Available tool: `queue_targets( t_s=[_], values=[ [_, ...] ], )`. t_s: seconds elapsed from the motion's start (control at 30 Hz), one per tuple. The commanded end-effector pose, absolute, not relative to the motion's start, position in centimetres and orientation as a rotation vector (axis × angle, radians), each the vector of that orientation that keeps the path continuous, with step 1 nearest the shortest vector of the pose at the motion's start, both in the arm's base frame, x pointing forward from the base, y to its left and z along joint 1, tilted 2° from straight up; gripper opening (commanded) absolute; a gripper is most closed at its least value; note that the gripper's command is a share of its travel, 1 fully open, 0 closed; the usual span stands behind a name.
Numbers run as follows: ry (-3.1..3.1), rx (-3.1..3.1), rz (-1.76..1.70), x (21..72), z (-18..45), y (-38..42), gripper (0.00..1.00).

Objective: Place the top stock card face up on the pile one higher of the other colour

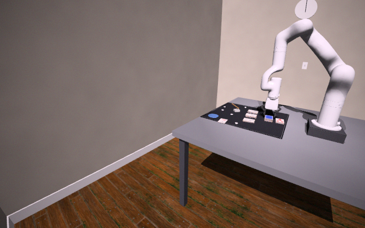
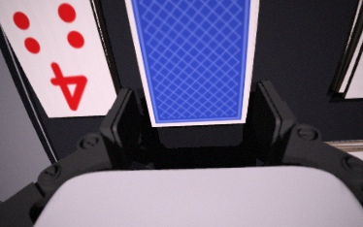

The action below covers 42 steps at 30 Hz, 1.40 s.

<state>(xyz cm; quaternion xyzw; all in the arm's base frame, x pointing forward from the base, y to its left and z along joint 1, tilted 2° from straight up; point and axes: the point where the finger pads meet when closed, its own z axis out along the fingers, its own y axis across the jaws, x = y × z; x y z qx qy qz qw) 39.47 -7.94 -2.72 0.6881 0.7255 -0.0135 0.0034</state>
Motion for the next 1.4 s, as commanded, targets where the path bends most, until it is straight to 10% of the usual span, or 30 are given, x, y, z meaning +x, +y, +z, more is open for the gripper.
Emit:
queue_targets(
  t_s=[0.0, 1.37],
  values=[
    [2.274, 2.156, -0.041, 39.54, -2.69, -7.95, 0.86],
    [2.274, 2.156, -0.041, 39.54, -2.69, -7.95, 0.74]
  ],
)
